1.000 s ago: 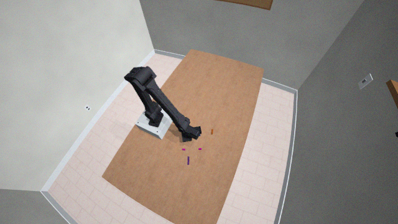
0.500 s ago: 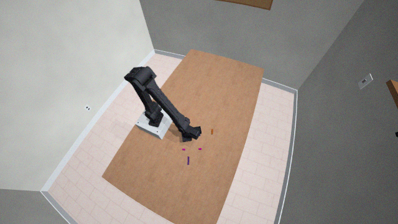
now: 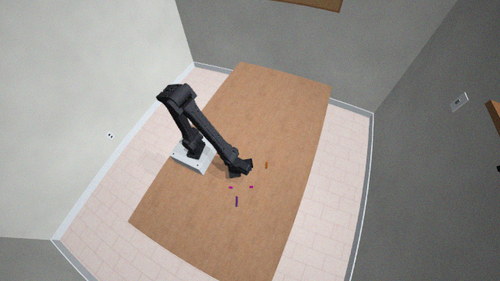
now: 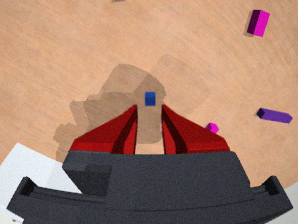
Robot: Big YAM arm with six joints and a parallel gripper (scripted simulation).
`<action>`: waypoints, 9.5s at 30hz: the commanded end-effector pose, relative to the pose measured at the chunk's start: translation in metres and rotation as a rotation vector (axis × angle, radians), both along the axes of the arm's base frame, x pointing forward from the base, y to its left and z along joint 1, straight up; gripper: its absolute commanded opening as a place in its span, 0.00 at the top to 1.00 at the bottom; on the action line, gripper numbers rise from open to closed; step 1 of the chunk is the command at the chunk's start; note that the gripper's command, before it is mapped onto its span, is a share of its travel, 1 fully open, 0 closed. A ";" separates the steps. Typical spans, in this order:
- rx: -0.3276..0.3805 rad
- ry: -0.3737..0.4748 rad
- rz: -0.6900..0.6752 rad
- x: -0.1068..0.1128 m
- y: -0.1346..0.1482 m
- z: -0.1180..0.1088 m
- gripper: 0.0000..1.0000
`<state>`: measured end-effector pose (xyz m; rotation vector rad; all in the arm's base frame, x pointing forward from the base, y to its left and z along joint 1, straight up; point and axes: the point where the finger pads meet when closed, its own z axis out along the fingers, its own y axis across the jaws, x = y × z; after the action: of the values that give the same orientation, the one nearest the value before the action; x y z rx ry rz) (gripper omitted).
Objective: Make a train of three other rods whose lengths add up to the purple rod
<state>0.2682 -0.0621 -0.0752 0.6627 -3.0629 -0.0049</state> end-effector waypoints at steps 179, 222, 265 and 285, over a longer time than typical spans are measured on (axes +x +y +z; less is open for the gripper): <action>0.002 -0.015 0.400 0.039 0.095 0.022 0.96; 0.000 -0.037 0.400 0.043 0.095 0.002 0.96; 0.000 -0.042 0.414 0.043 0.097 0.003 0.96; 0.000 -0.042 0.420 0.042 0.099 0.003 0.96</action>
<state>0.3049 0.0336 -0.0780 1.2573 -2.8773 -0.0049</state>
